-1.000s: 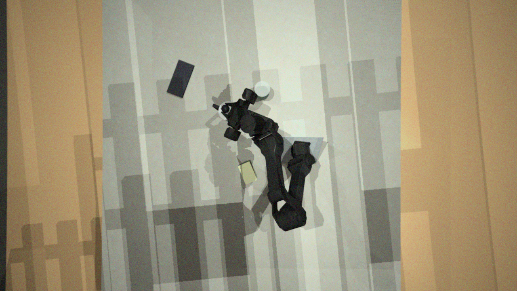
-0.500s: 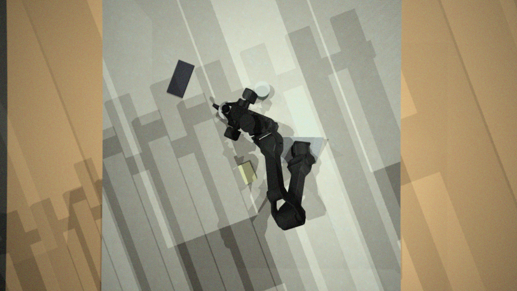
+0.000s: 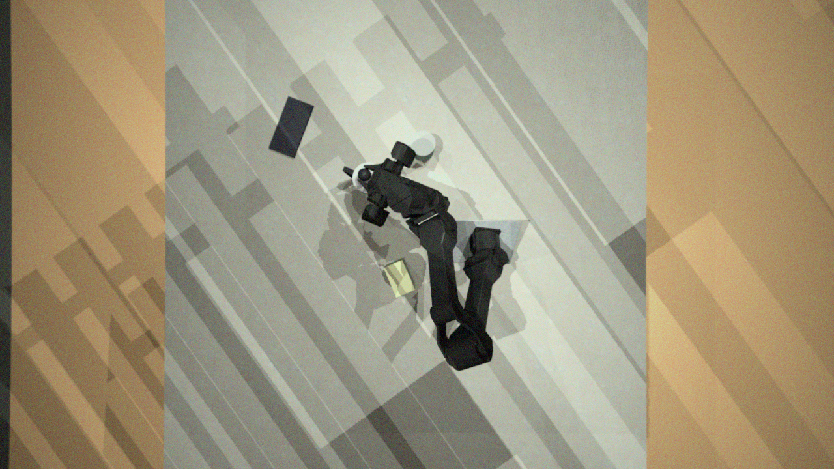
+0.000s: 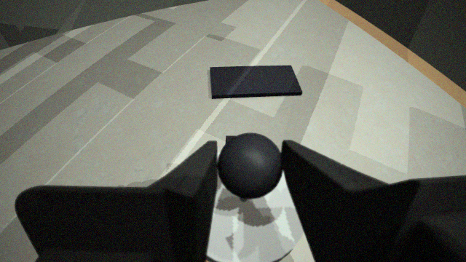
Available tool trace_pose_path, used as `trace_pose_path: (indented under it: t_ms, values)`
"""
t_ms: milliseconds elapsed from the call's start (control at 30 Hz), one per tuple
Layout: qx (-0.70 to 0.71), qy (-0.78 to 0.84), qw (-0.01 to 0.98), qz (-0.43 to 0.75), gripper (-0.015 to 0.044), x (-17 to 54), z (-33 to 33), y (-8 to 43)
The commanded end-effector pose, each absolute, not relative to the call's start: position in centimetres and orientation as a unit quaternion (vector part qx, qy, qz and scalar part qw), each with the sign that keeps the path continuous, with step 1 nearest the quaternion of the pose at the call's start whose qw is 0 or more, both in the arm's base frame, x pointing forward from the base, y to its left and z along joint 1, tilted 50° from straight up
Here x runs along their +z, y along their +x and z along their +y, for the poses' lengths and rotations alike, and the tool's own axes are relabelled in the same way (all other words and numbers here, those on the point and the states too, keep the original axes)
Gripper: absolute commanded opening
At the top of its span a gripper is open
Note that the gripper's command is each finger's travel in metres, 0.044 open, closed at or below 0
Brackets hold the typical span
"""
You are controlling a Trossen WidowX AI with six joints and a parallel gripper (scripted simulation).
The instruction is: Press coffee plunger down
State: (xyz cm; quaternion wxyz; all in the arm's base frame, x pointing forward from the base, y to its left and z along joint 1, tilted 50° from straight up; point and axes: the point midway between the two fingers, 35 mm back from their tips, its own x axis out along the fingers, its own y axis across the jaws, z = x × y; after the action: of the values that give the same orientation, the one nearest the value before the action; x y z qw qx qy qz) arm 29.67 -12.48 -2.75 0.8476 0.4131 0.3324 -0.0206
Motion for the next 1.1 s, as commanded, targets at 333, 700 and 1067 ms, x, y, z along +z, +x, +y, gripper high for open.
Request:
trace_pose_path:
  t_ms: [333,700,1067]
  values:
    - [-0.021,0.413,0.847,0.334,0.0358,-2.8,-12.4,29.7]
    - [-0.021,0.412,0.845,0.339,0.044,-1.1,-14.4,29.5]
    - [-0.018,0.416,0.842,0.342,0.044,3.4,-17.6,28.2]
